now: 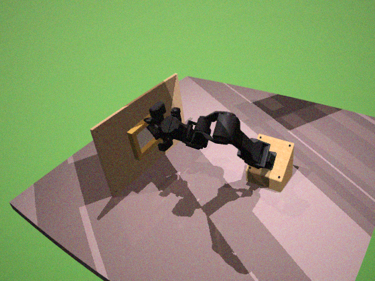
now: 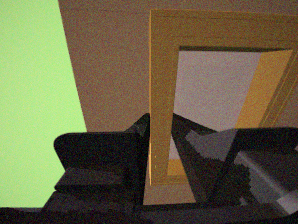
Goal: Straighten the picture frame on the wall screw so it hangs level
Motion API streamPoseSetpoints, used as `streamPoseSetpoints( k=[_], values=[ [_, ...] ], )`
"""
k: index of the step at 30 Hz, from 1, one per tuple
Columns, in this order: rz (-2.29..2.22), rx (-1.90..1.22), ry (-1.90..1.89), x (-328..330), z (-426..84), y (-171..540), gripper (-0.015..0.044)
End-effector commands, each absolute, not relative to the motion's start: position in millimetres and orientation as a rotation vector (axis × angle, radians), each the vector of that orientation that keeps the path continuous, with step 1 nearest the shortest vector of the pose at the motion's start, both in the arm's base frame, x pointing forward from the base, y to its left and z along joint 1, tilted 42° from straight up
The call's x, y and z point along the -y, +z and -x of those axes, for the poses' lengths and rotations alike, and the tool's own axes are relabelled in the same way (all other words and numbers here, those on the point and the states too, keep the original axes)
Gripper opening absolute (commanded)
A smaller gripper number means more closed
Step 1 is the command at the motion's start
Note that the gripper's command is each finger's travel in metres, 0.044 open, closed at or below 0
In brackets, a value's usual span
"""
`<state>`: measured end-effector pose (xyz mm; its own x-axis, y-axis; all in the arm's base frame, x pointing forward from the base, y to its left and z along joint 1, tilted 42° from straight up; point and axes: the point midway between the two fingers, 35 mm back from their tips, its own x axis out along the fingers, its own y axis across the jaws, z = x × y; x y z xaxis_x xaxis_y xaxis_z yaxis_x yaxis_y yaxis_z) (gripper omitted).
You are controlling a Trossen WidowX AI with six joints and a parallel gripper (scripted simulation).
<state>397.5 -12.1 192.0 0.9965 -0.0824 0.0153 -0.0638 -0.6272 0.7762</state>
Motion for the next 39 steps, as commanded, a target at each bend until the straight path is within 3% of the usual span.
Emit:
streamPoseSetpoints(
  k=[1, 10, 20, 25, 35, 39],
  values=[
    [-2.271, 0.098, -0.026, 12, -398, 192, 0.0000],
    [-2.318, 0.100, -0.024, 12, -397, 192, 0.0000],
    [-2.302, 0.103, -0.024, 13, -397, 192, 0.0260],
    [-2.282, 0.102, -0.026, 11, -391, 194, 0.0260],
    [-1.991, 0.091, -0.043, -1, -304, 186, 0.0260],
    [-1.972, 0.090, -0.044, -1, -298, 184, 0.0260]
  ],
)
